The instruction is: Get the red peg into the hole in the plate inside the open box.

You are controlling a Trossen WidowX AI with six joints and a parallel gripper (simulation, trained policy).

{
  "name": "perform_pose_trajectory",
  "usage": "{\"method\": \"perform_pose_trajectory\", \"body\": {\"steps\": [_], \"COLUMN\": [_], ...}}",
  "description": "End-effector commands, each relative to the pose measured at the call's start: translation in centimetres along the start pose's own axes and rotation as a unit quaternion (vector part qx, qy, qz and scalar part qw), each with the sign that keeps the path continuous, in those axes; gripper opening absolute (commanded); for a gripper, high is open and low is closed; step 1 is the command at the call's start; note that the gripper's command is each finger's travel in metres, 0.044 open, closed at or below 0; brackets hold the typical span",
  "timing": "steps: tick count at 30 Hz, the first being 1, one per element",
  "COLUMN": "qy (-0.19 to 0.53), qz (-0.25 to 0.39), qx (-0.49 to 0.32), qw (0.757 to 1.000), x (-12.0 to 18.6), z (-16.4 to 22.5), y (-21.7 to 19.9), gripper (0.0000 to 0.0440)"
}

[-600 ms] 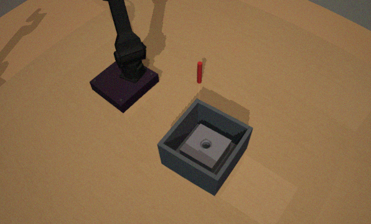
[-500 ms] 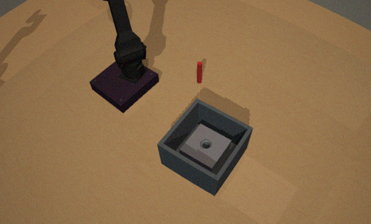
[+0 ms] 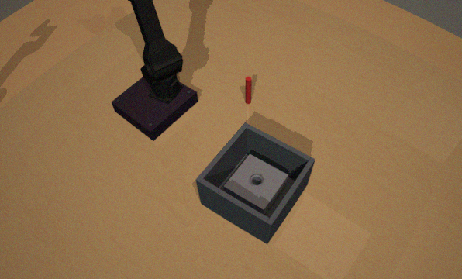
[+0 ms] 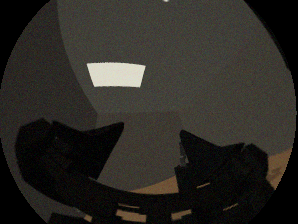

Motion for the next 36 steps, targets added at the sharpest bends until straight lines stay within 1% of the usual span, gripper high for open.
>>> {"method": "perform_pose_trajectory", "body": {"steps": [1,5,9,13,18,22,27,36], "qy": [0.019,0.043,0.069,0.097,0.136,0.170,0.214,0.301], "qz": [-0.073,-0.139,-0.204,-0.266,-0.339,-0.394,-0.457,-0.552], "qx": [-0.005,-0.008,-0.010,-0.013,-0.020,-0.026,-0.034,-0.046], "qw": [0.997,0.989,0.977,0.959,0.931,0.903,0.863,0.776], "x": [1.2,2.9,5.0,7.6,11.2,14.5,18.8,26.8], "z": [2.2,4.3,6.3,8.3,10.5,12.1,13.7,15.8], "y": [4.2,7.7,10.9,13.8,16.8,18.7,20.5,21.6], "gripper": [0.0440,0.0440,0.0440,0.0440,0.0440,0.0440,0.0440,0.0440]}}
Point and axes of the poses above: the point midway between the two fingers, 35 mm back from their tips, its own x axis back along the fingers, its own y axis across the jaws, z = x × y, the point moved 6 cm from there along x, back along the fingers, and after that the axes turned 9 degrees about -x, right-handed, at the moved point
